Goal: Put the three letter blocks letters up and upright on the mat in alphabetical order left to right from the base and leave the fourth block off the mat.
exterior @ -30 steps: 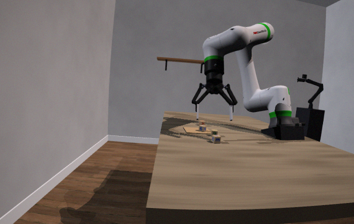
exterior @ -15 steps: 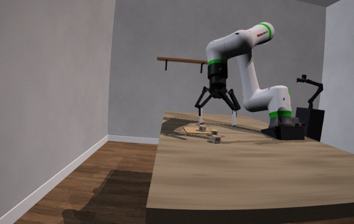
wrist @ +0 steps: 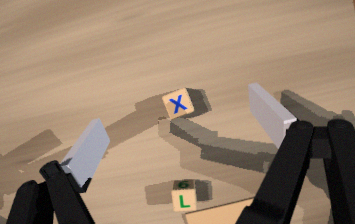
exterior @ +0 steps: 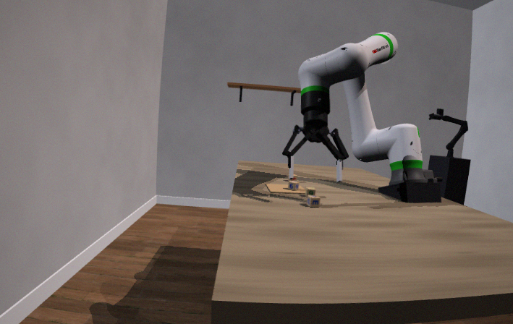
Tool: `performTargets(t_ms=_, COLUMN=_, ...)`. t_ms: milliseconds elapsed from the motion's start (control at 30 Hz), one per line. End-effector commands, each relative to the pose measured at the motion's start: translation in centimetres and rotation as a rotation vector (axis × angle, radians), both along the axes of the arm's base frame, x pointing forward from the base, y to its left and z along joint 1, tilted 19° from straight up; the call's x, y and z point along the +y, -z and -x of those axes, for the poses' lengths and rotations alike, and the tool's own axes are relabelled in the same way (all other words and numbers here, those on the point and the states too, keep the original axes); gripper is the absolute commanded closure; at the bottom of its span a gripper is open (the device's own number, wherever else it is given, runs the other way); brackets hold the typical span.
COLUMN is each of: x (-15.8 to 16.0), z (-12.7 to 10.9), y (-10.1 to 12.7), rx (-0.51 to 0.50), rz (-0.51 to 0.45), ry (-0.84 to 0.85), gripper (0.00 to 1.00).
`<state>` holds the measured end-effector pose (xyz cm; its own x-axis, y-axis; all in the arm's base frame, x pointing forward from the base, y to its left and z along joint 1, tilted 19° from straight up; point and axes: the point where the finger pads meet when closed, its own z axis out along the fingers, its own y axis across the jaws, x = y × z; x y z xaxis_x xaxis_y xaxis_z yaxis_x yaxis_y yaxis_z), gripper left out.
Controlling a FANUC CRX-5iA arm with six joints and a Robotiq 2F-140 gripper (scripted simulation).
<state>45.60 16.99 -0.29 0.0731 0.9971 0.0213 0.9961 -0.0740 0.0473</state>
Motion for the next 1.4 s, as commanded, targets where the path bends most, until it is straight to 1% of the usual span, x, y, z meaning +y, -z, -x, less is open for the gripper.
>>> performTargets(t_ms=0, x=0.0, z=0.0, y=0.0, rx=0.0, rz=0.0, ry=0.0, gripper=0.0)
performTargets(t_ms=767, x=-0.1, z=0.0, y=-0.1, rx=0.0, rz=0.0, ry=0.0, gripper=0.0)
performTargets(t_ms=800, x=-0.9, z=0.1, y=-0.3, rx=0.0, rz=0.0, ry=0.0, gripper=0.0)
performTargets(t_ms=833, x=-2.5, z=0.3, y=-0.9, rx=0.0, rz=0.0, ry=0.0, gripper=0.0)
performTargets(t_ms=900, x=-6.7, z=1.3, y=-2.3, rx=0.0, rz=0.0, ry=0.0, gripper=0.0)
performTargets(t_ms=967, x=-6.7, z=1.3, y=-2.3, rx=0.0, rz=0.0, ry=0.0, gripper=0.0)
performTargets(t_ms=1033, x=-10.2, z=2.5, y=-3.4, rx=0.0, rz=0.0, ry=0.0, gripper=0.0)
performTargets(t_ms=1067, x=-10.9, z=2.8, y=-3.6, rx=0.0, rz=0.0, ry=0.0, gripper=0.0)
performTargets(t_ms=1367, x=-11.3, z=2.9, y=-3.7, rx=0.0, rz=0.0, ry=0.0, gripper=0.0)
